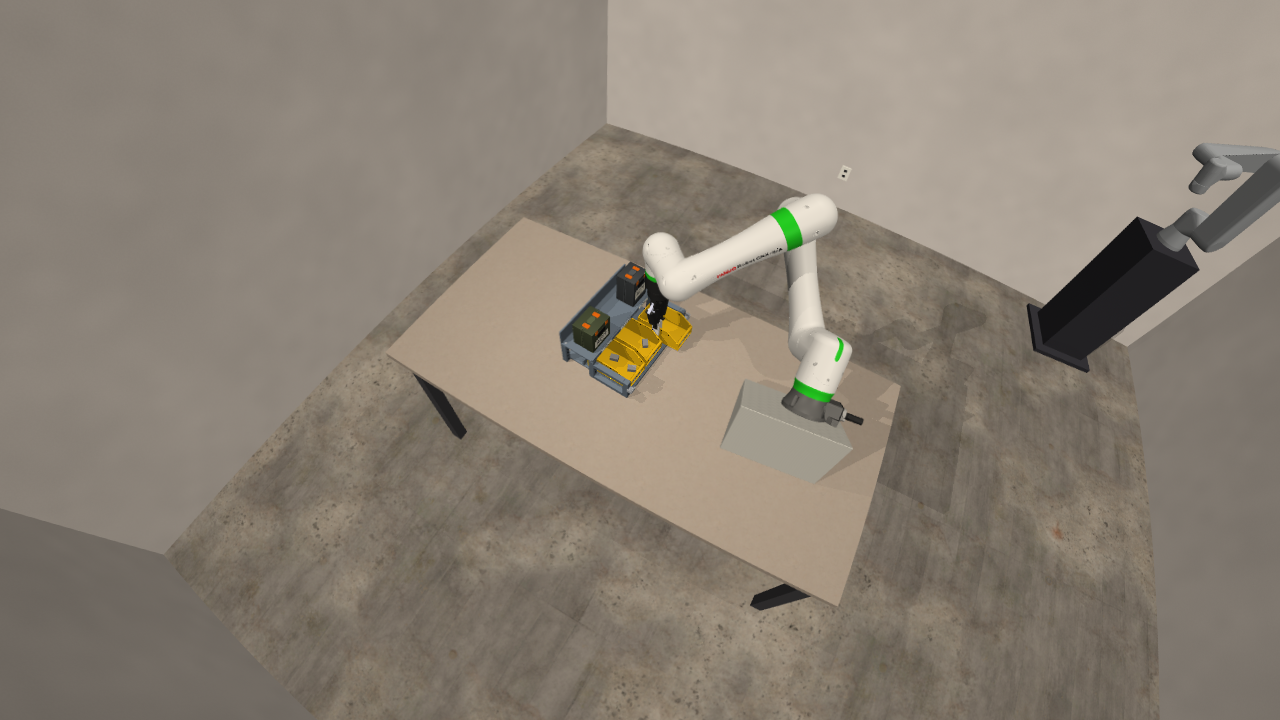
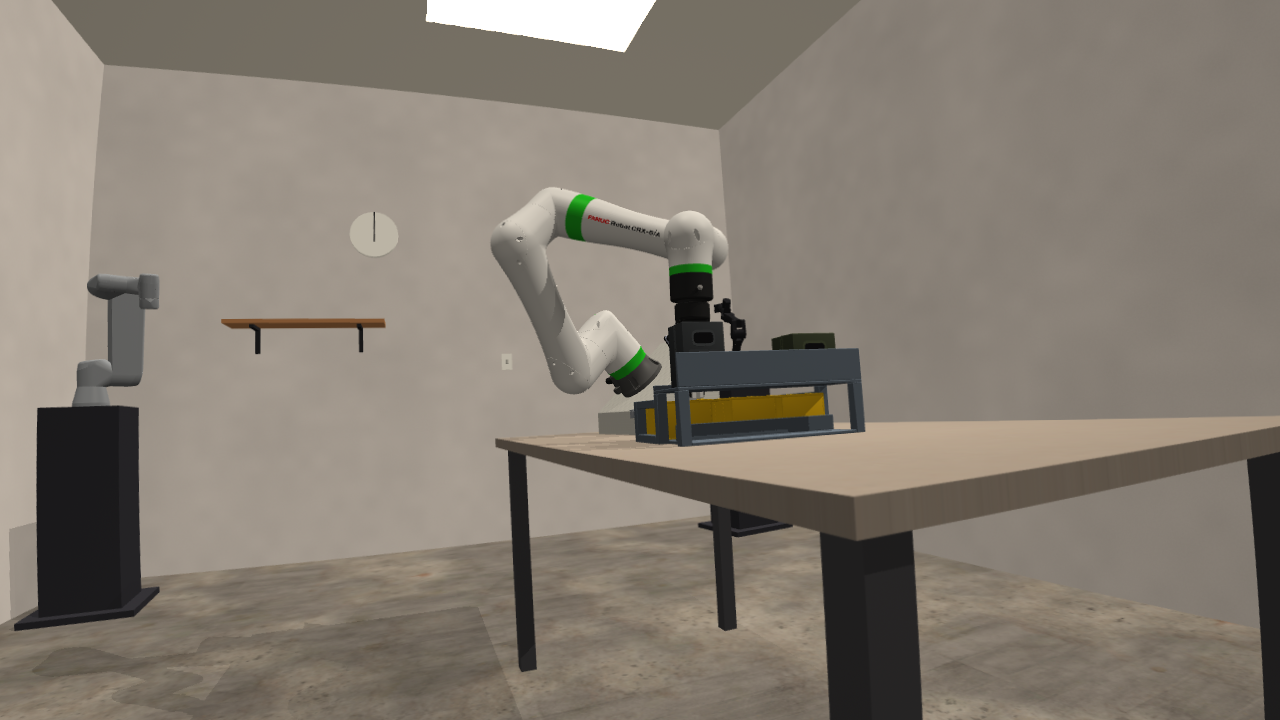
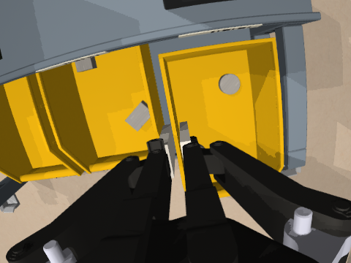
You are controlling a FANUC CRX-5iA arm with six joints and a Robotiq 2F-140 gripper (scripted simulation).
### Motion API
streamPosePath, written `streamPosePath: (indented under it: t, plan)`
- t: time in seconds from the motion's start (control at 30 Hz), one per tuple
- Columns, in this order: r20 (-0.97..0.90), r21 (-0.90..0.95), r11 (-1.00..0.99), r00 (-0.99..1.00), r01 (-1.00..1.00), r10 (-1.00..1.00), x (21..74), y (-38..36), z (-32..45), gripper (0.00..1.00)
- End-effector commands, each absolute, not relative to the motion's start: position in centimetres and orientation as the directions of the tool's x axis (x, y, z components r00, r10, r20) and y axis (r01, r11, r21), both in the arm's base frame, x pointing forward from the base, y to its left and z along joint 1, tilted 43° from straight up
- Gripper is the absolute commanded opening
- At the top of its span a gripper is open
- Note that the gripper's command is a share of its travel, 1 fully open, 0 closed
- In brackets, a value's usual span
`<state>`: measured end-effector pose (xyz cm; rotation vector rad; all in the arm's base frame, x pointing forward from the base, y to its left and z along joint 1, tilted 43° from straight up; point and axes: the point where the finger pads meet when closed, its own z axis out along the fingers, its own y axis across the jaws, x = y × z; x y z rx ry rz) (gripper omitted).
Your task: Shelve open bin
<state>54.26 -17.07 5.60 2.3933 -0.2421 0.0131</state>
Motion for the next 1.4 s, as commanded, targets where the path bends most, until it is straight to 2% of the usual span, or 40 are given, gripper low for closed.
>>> streamPosePath:
  t: [0.0, 1.37]
  plan:
    - [0.077, 0.667, -0.724, 0.982, -0.178, -0.170, 54.3, -17.0, 5.6, 0.06]
    - [0.077, 0.667, -0.724, 0.982, -0.178, -0.170, 54.3, -16.1, 6.6, 0.06]
